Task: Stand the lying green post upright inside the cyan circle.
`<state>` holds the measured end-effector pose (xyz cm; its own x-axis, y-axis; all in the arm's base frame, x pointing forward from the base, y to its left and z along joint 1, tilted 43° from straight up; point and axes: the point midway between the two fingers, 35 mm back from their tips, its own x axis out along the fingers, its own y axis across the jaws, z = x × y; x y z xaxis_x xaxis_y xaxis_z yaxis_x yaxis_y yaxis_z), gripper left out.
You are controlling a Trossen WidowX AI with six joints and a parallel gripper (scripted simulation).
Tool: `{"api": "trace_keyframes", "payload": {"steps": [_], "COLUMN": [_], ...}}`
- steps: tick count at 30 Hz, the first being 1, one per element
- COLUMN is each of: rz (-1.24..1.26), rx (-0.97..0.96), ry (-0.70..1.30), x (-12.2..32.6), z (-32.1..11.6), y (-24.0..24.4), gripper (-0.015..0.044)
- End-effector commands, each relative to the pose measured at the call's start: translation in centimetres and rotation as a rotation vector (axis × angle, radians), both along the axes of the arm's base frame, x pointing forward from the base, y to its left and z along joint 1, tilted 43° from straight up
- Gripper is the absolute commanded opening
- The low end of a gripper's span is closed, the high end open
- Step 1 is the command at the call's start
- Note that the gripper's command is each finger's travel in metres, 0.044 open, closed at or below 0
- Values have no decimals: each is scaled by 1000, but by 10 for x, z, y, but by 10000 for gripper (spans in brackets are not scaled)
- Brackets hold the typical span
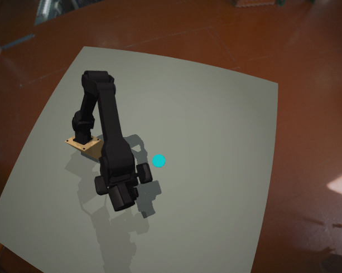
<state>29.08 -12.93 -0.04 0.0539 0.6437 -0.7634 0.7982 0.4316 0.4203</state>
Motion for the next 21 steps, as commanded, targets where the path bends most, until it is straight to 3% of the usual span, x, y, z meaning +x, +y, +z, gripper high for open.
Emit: {"api": "trace_keyframes", "payload": {"steps": [1,21], "rz": [48,234], "rx": [-1,-1], "ry": [-44,-206], "x": [8,30], "z": [11,53], "y": [10,53], "gripper": [23,23]}}
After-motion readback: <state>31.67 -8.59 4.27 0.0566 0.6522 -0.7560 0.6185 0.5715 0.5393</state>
